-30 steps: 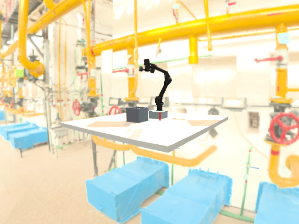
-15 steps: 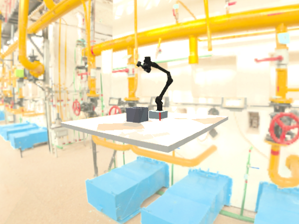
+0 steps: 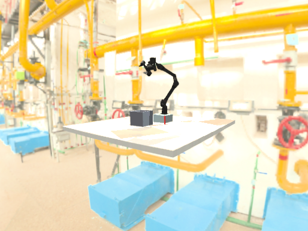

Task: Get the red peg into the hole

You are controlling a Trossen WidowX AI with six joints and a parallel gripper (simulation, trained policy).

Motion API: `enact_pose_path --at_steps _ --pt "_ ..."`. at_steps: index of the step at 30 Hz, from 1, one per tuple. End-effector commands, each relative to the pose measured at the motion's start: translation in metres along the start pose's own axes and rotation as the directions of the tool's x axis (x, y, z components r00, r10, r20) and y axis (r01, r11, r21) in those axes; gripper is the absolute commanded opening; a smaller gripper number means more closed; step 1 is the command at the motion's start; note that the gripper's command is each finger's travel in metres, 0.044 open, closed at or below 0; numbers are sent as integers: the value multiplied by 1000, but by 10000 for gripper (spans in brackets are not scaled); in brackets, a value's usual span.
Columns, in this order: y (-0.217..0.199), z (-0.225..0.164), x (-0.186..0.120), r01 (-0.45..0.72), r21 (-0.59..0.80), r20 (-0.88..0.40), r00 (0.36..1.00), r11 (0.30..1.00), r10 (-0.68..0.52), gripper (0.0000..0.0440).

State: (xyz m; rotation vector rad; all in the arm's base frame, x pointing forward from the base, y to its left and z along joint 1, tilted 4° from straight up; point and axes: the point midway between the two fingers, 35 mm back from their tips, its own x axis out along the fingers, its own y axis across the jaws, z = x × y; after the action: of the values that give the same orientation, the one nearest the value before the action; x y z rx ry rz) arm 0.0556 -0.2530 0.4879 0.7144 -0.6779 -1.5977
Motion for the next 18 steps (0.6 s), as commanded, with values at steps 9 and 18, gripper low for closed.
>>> enact_pose_path --at_steps 9,18 --pt "23 -43 -22 -87 218 -192 973 972 130 440" --pt "38 -78 -45 -76 374 -348 912 924 216 440"
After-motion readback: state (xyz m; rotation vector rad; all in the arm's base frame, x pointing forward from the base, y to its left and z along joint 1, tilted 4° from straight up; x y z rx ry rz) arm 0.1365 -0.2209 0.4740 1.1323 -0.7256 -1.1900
